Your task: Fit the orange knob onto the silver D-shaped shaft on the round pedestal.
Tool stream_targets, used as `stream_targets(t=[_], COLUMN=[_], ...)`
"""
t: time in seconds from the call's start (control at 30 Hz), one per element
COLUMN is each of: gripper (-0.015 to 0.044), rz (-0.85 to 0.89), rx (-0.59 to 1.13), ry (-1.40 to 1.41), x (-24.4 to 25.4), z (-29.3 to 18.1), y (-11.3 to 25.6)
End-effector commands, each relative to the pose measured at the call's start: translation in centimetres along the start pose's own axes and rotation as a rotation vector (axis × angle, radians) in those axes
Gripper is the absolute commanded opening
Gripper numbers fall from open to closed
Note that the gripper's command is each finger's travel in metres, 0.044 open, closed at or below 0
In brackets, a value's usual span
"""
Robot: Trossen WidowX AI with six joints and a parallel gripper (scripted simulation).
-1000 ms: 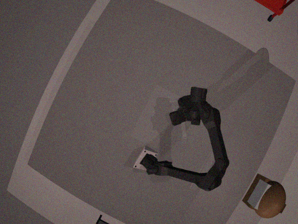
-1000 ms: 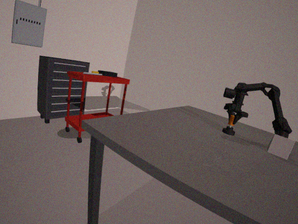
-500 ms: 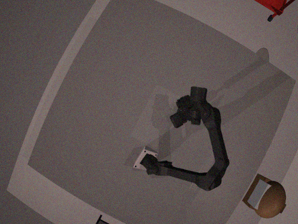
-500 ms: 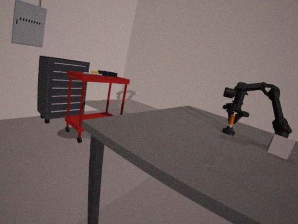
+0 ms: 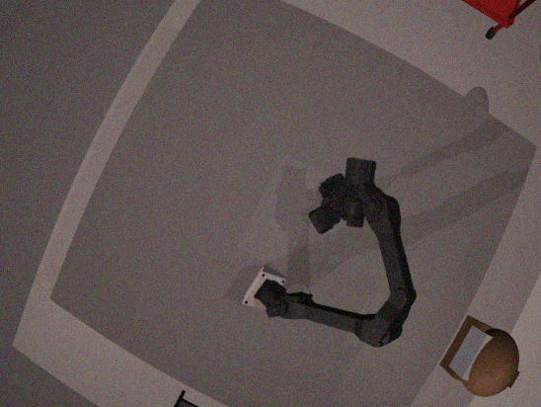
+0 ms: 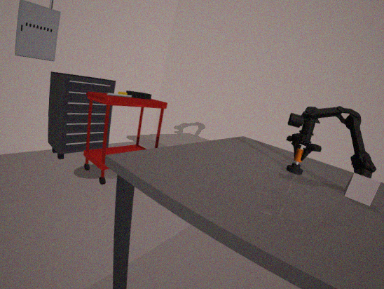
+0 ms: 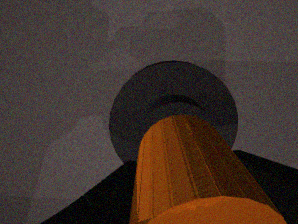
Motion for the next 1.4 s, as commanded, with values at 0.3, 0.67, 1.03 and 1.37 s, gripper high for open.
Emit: stream_targets(t=[0.3,0.67,1.03,1.37], gripper=[0.0000,0.0000,0.0000,0.0000], rz=[-0.003,-0.003,-0.004,-0.003], rx=[0.000,0.000,0.000,0.000], ry=[0.003,0.213,0.213,0.213], x=[-0.03,-0.02,-0.01,-0.07], z=[-0.01,0.12,-0.04,0.00], y=[0.44,0.28,-0.02,0.19])
Point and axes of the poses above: the point midway between the two fingers, 35 mm back from their tips, its own y axis back along the fingers, its own x axis across the jaws, z = x × y, the point moved 10 cm from there along y, back along the fingers, and after that the axes turned 5 degrees about -y, right-handed, at the moved point
